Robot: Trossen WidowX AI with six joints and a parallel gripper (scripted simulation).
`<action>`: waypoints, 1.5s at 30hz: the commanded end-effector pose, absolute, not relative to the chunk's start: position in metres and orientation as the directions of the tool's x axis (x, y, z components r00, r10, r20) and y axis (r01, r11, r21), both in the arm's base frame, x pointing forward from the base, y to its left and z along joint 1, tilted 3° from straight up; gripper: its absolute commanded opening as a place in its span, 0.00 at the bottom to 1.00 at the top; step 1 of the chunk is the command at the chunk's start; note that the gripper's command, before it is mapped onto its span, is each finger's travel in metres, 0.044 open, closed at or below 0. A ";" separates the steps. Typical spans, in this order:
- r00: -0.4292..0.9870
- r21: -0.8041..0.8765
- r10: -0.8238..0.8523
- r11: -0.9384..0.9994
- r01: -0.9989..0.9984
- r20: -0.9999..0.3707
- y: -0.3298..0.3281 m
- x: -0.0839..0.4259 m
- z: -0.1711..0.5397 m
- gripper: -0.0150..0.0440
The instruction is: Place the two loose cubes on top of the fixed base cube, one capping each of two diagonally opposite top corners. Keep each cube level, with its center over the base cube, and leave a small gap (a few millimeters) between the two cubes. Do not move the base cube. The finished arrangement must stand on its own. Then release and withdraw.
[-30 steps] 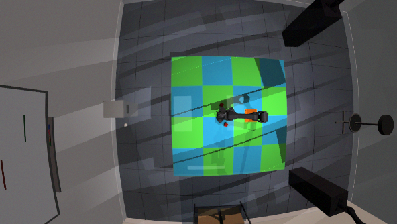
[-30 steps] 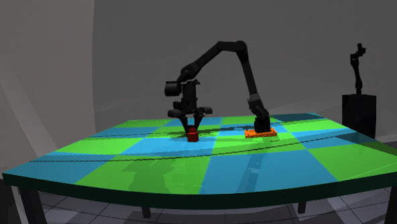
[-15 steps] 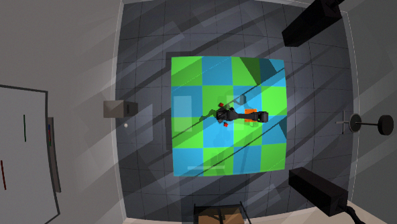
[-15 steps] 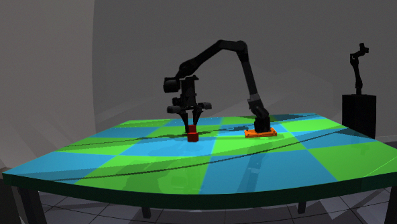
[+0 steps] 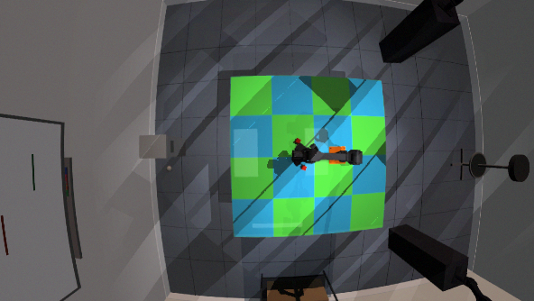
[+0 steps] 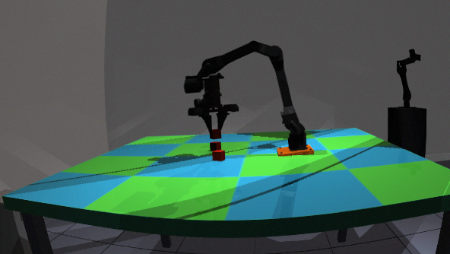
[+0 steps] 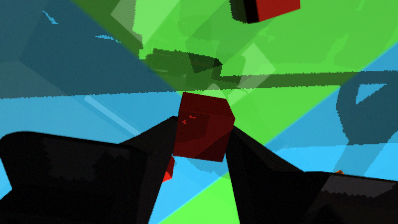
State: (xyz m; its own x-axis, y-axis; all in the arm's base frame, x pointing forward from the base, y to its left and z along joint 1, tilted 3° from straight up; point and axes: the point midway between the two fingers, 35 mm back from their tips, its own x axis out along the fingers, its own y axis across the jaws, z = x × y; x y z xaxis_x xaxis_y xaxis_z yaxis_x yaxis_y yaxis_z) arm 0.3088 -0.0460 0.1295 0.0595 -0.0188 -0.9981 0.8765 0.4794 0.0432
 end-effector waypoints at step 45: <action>0.074 -0.020 -0.007 0.985 -0.170 -0.997 0.050 0.313 0.135 0.43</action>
